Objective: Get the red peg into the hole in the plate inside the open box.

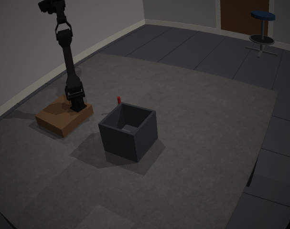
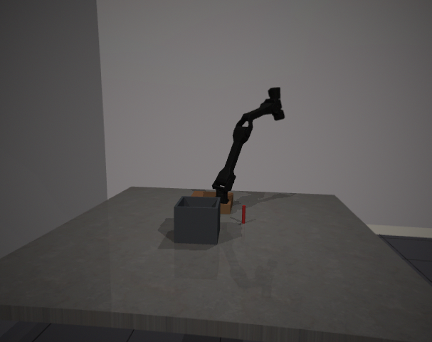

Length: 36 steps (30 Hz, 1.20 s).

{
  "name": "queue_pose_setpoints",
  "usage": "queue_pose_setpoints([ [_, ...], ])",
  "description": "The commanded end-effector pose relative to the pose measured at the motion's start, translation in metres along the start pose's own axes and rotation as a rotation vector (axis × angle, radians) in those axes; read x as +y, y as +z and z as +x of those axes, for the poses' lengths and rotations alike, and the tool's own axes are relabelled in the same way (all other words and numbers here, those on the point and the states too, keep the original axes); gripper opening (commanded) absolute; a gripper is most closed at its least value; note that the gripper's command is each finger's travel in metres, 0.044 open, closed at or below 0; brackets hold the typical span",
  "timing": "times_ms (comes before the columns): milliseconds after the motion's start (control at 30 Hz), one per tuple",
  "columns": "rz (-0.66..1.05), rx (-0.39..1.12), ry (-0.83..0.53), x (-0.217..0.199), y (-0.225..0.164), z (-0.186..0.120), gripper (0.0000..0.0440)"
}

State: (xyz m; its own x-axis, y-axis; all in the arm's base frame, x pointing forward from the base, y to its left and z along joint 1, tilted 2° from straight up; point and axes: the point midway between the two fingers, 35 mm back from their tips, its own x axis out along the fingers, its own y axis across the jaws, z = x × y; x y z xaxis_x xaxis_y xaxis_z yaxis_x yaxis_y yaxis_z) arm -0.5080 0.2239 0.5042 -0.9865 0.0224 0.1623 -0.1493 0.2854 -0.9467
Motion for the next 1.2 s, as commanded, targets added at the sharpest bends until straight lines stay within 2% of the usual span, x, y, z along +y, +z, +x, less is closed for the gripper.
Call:
queue_pose_setpoints([
  [0, 0.024, 0.020, 0.016, 0.004, -0.007, -0.003, 0.0422],
  [67, 0.075, 0.056, 0.046, 0.012, -0.019, -0.011, 0.0440],
  [533, 0.424, 0.367, 0.193, 0.063, -0.111, -0.083, 0.0440],
  [1167, 0.872, 0.857, 0.231, 0.119, -0.198, -0.219, 0.0440],
])
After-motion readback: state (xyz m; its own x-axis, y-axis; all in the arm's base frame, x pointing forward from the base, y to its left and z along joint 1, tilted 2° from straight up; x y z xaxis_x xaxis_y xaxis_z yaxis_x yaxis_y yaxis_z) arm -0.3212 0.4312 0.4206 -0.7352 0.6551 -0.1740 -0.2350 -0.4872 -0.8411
